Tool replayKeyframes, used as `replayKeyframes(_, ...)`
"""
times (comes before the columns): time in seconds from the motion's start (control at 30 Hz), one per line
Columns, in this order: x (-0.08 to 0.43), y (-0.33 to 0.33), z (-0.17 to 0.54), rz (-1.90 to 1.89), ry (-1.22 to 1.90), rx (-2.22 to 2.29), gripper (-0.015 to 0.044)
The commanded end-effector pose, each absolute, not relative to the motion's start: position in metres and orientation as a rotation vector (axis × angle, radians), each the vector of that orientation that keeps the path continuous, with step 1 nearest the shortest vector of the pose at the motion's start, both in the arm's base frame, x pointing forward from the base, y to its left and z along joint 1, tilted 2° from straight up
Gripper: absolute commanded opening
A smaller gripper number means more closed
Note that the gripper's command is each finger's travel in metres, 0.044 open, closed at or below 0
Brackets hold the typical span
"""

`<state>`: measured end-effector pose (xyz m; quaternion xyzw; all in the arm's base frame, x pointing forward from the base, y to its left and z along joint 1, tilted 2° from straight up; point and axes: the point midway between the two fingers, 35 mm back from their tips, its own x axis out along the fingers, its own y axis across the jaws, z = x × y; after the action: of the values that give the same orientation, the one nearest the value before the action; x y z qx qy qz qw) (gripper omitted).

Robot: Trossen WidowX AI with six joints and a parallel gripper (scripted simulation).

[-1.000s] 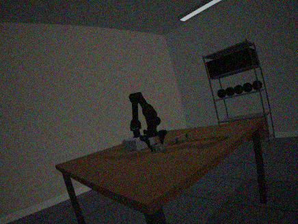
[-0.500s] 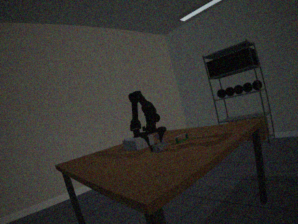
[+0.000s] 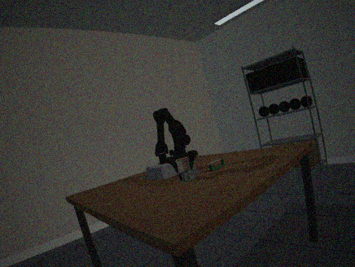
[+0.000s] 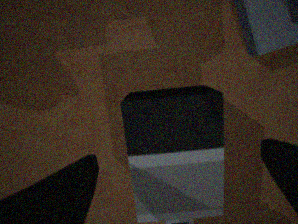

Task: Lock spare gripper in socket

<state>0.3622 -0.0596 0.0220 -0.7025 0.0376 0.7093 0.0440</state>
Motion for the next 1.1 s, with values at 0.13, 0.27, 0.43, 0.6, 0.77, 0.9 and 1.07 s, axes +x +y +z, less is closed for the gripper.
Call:
replayKeyframes(0.13, 0.363, -0.06, 0.026, 2.167, 0.115, -2.148, 0.044)
replayKeyframes(0.27, 0.362, -0.06, 0.053, 2.167, 0.115, -2.148, 0.044)
replayKeyframes(0.43, 0.359, -0.059, 0.082, 2.168, 0.115, -2.147, 0.044)
replayKeyframes(0.6, 0.362, -0.06, 0.075, 2.184, 0.048, -2.199, 0.044)
replayKeyframes(0.77, 0.364, -0.06, 0.077, 2.302, -0.489, -2.528, 0.044)
replayKeyframes(0.9, 0.366, -0.061, 0.079, 2.35, -0.997, -2.765, 0.044)
replayKeyframes(1.07, 0.367, -0.061, 0.082, 2.332, -1.738, -2.973, 0.044)
